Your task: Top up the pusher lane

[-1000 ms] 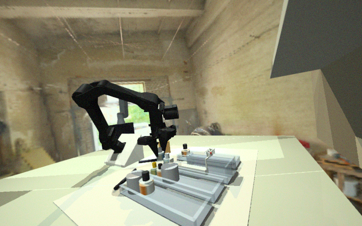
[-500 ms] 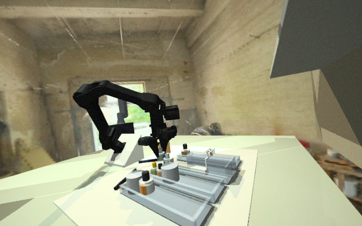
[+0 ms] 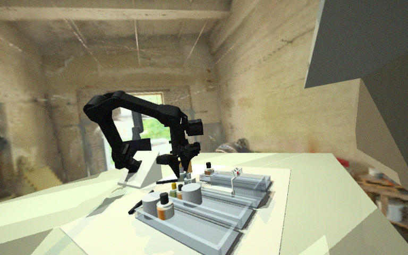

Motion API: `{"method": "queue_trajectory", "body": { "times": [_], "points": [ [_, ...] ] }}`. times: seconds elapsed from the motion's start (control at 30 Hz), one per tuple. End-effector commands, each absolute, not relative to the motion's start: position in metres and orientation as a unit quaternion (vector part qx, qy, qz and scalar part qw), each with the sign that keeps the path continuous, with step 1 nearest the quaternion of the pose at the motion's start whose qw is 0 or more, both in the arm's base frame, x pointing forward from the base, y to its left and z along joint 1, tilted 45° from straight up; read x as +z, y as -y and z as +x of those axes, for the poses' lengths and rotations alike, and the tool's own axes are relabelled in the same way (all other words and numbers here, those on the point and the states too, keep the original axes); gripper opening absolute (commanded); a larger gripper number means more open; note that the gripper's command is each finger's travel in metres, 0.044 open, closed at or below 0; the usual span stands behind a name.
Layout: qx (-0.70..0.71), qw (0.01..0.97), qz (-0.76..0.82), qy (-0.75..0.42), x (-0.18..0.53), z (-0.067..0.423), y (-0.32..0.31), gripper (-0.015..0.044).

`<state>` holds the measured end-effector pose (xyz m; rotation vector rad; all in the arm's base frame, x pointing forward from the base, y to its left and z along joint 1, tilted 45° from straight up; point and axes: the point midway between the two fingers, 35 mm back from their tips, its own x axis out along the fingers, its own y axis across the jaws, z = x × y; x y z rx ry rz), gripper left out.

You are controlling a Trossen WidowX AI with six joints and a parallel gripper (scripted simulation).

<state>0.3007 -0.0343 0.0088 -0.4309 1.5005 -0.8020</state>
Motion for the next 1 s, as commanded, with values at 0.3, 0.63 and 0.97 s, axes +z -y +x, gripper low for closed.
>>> {"method": "queue_trajectory", "body": {
  "times": [0.3,0.63,0.97],
  "points": [
    [-0.352,0.646,-0.187,-0.651,0.011,0.313,0.035,0.0000],
    [-0.352,0.646,-0.187,-0.651,0.012,0.317,0.035,0.0000],
    [-0.352,0.646,-0.187,-0.651,0.013,0.321,0.036,0.0000]
  ]
}}
